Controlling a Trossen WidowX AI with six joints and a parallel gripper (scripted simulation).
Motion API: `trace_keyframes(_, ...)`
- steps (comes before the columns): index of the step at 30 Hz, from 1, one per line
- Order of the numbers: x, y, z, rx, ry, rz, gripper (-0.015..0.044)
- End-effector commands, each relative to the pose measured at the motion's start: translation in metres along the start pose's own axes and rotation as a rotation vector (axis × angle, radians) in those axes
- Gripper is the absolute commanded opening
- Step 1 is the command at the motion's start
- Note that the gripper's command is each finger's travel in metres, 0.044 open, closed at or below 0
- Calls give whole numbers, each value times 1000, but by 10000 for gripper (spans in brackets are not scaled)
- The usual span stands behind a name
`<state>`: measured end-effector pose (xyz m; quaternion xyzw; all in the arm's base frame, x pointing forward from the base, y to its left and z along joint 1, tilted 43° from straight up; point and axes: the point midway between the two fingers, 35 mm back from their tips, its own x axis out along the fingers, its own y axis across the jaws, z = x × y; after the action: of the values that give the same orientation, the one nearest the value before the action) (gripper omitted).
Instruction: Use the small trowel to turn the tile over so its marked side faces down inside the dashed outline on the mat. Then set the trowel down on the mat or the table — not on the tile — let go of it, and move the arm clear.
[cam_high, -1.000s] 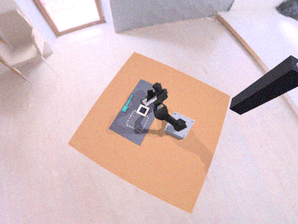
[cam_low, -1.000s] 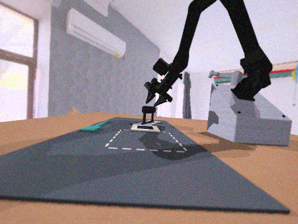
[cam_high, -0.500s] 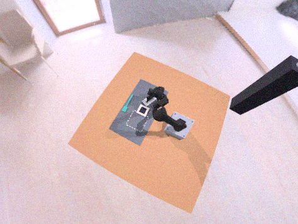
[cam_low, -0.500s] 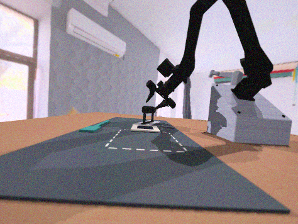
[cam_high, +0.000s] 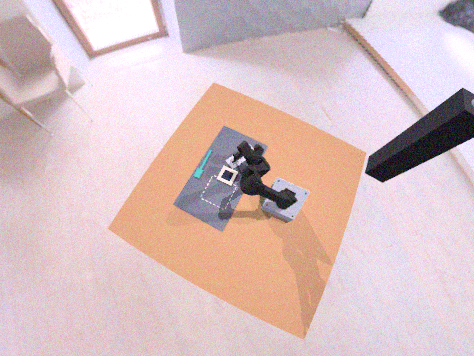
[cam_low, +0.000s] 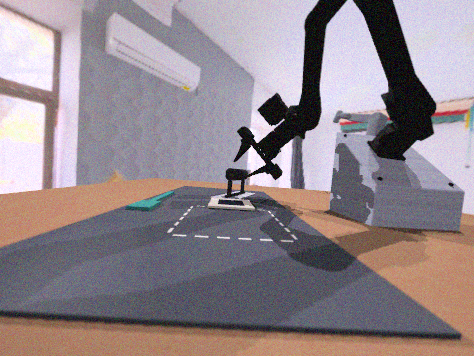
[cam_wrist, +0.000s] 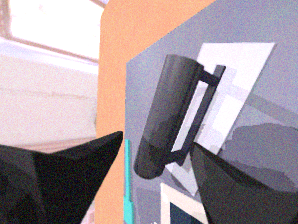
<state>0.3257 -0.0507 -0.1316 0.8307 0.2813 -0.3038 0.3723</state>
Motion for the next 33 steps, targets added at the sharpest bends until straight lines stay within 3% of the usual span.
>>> trace_keyframes(1, -4, -5, -7, 141, 8, 24, 300)
trace_keyframes(33, 33, -3, -8, 162, 11, 28, 300)
